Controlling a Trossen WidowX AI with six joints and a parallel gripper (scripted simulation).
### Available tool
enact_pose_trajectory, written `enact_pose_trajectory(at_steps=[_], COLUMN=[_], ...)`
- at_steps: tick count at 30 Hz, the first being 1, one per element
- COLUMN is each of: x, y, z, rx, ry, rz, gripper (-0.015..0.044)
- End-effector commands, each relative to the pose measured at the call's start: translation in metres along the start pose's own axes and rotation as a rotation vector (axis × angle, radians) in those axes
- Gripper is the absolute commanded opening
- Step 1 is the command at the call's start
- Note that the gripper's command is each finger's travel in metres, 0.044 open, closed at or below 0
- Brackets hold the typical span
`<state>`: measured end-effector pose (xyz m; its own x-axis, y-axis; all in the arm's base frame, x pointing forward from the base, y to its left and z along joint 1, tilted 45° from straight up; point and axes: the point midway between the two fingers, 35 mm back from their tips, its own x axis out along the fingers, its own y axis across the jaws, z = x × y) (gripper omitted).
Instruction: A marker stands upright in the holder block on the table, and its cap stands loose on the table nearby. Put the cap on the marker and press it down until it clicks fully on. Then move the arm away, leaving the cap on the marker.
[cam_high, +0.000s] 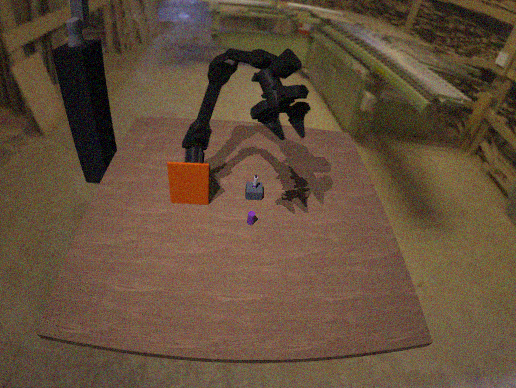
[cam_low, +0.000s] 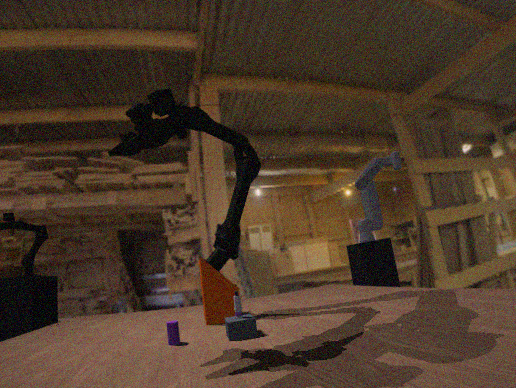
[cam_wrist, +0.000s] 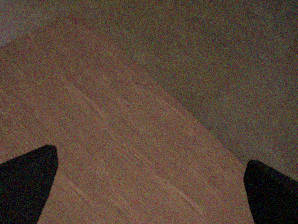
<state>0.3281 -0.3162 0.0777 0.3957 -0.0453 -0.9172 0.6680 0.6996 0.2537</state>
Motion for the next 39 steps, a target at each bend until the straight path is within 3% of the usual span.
enact_pose_trajectory(at_steps=[1, 7, 16, 26, 36, 39], x=[0.002, 0.059, 0.103, 0.105, 0.109, 0.123], y=[0.001, 0.035, 0.074, 0.093, 0.092, 0.098], z=[-0.002, -0.072, -0.191, -0.309, -0.311, -0.329], rx=[-0.013, -0.419, -0.957, -1.379, -1.394, -1.394], ry=[0.007, 0.21, 0.421, 0.508, 0.509, 0.508], rz=[0.003, 0.149, 0.472, 0.881, 0.9, 0.901], gripper=[0.0374, 0.0237, 0.0237, 0.0237, 0.0237, 0.0237])
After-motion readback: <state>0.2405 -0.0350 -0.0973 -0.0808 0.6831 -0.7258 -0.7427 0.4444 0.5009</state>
